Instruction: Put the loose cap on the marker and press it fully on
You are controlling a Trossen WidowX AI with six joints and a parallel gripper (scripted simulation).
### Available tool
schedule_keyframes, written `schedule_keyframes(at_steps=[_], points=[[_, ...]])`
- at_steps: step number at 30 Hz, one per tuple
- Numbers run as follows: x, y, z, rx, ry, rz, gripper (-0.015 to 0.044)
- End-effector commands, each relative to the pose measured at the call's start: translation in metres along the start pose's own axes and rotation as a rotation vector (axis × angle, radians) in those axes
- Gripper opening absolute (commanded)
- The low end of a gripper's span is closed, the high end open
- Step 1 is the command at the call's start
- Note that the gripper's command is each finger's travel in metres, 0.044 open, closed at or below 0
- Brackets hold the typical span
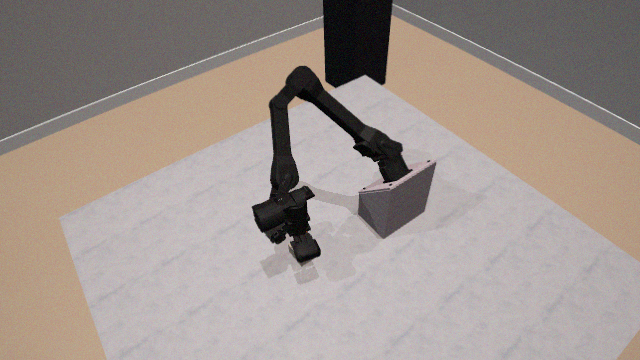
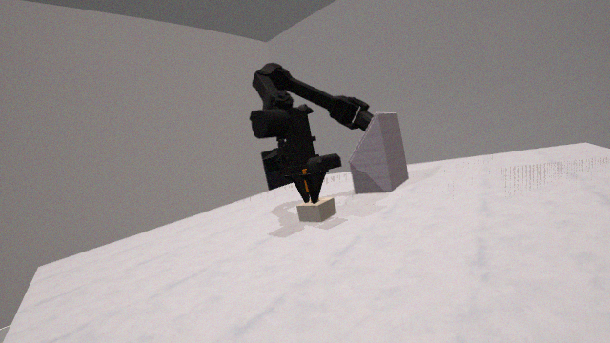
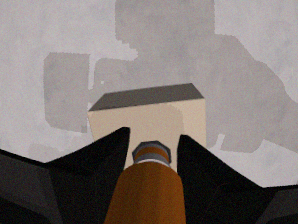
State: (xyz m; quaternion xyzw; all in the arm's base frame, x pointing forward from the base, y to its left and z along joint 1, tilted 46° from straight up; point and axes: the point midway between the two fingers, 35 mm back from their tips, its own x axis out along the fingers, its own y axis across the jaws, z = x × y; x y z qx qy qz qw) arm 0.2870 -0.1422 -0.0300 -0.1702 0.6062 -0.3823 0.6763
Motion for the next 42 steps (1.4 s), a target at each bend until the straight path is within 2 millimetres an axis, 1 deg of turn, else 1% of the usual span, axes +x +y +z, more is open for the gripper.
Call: schedule_keyframes(at_steps=[1, 9, 10, 26, 29, 30, 31, 33, 34, 35, 36, 41, 42], points=[[0.011, -0.002, 0.000, 0.024, 0.017, 0.001, 0.0000], [0.011, -0.002, 0.000, 0.024, 0.017, 0.001, 0.0000], [0.000, 0.000, 0.000, 0.000, 0.000, 0.000, 0.0026], [0.000, 0.000, 0.000, 0.000, 0.000, 0.000, 0.0440], [-0.002, 0.000, 0.000, 0.000, 0.000, 0.000, 0.0440], [-0.009, 0.001, 0.001, 0.000, 0.000, 0.002, 0.0440], [-0.021, 0.002, 0.002, 0.000, 0.000, 0.003, 0.0440], [-0.053, 0.002, 0.003, 0.000, -0.001, 0.003, 0.0440], [-0.066, 0.001, 0.003, 0.000, -0.002, 0.001, 0.0440], [-0.074, 0.000, 0.002, 0.000, -0.003, 0.000, 0.0440], [-0.076, 0.000, 0.002, 0.000, -0.003, -0.001, 0.0440], [-0.076, 0.000, 0.002, 0.000, -0.003, -0.001, 0.0440], [-0.078, -0.001, 0.001, -0.020, -0.001, 0.000, 0.0414]])
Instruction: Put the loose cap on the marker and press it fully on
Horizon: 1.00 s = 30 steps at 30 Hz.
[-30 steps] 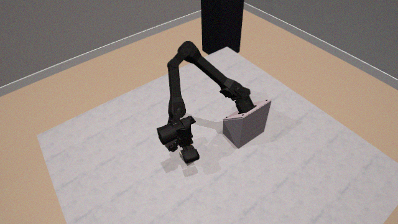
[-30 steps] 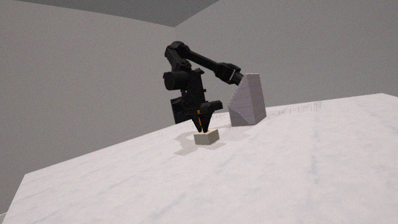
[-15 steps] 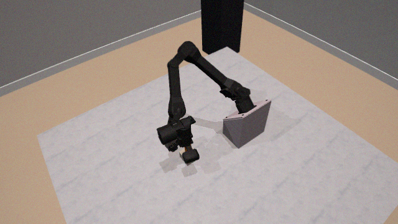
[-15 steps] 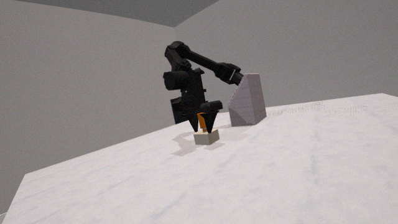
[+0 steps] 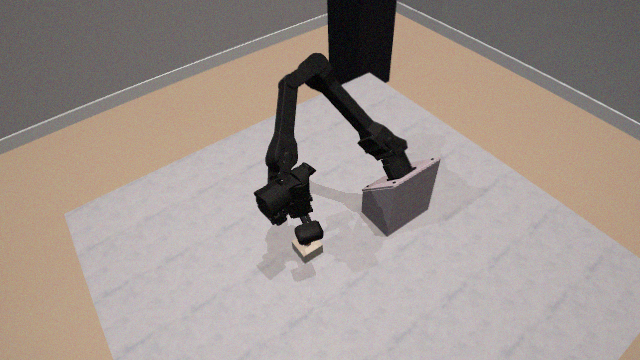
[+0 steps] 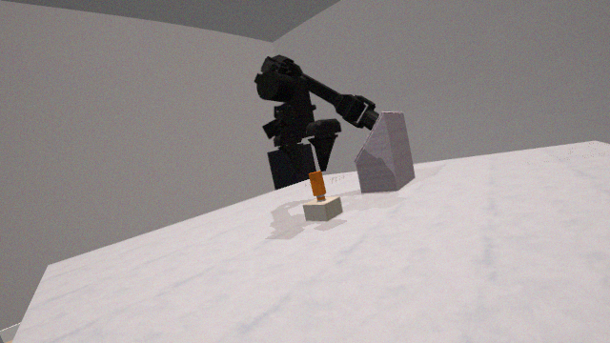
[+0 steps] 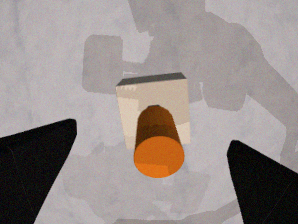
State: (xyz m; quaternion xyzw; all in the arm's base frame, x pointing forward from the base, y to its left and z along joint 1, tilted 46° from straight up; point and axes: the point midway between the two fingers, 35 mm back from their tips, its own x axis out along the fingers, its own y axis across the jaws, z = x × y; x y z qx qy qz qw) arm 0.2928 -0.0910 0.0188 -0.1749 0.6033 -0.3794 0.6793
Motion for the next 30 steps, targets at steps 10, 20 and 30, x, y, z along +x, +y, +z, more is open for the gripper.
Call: schedule_keyframes(at_steps=[10, 20, 30], points=[[-0.028, -0.005, -0.012, -0.246, 0.029, 0.010, 0.0151], [-0.028, -0.005, -0.012, -0.246, 0.029, 0.010, 0.0000], [-0.027, -0.005, -0.012, -0.246, 0.029, 0.010, 0.0000]])
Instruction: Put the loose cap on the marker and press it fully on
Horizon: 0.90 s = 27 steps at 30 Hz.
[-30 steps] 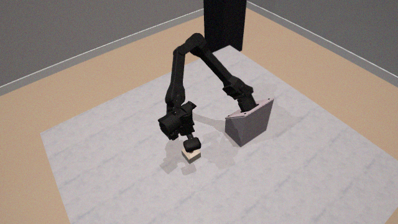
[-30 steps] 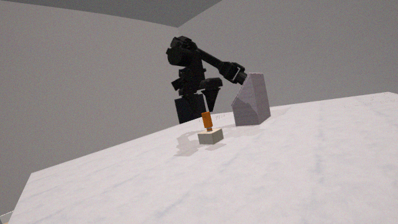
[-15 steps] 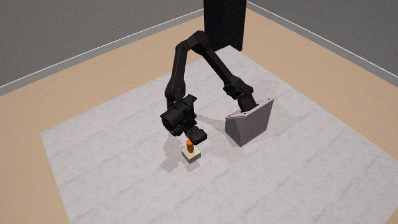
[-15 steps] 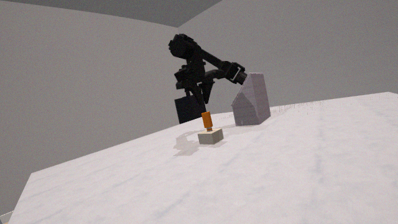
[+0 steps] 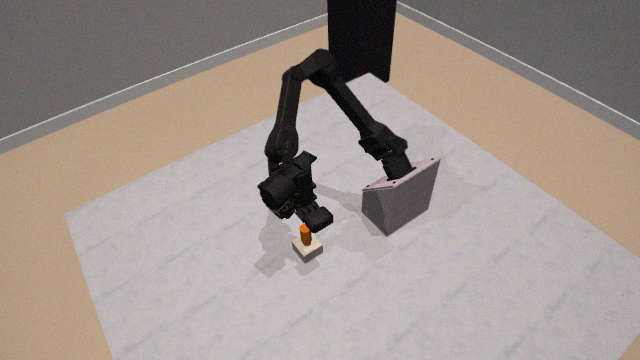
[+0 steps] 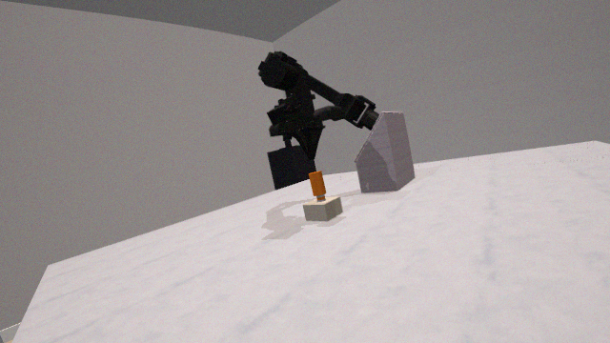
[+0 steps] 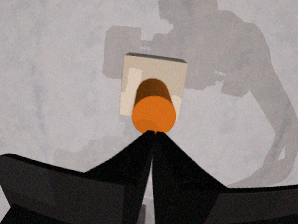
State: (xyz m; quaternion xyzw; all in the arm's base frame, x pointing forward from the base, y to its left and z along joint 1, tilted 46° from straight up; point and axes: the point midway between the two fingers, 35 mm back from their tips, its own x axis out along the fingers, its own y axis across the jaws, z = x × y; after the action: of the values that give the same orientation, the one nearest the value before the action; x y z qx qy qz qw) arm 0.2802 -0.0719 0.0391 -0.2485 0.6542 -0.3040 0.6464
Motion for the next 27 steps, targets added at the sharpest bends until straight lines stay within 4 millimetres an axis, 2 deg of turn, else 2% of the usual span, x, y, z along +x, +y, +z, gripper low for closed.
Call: schedule_keyframes(at_steps=[1, 27], points=[[0.002, 0.000, 0.000, -0.004, 0.002, 0.004, 0.0000], [0.040, 0.000, -0.001, -0.004, 0.002, 0.002, 0.0000]])
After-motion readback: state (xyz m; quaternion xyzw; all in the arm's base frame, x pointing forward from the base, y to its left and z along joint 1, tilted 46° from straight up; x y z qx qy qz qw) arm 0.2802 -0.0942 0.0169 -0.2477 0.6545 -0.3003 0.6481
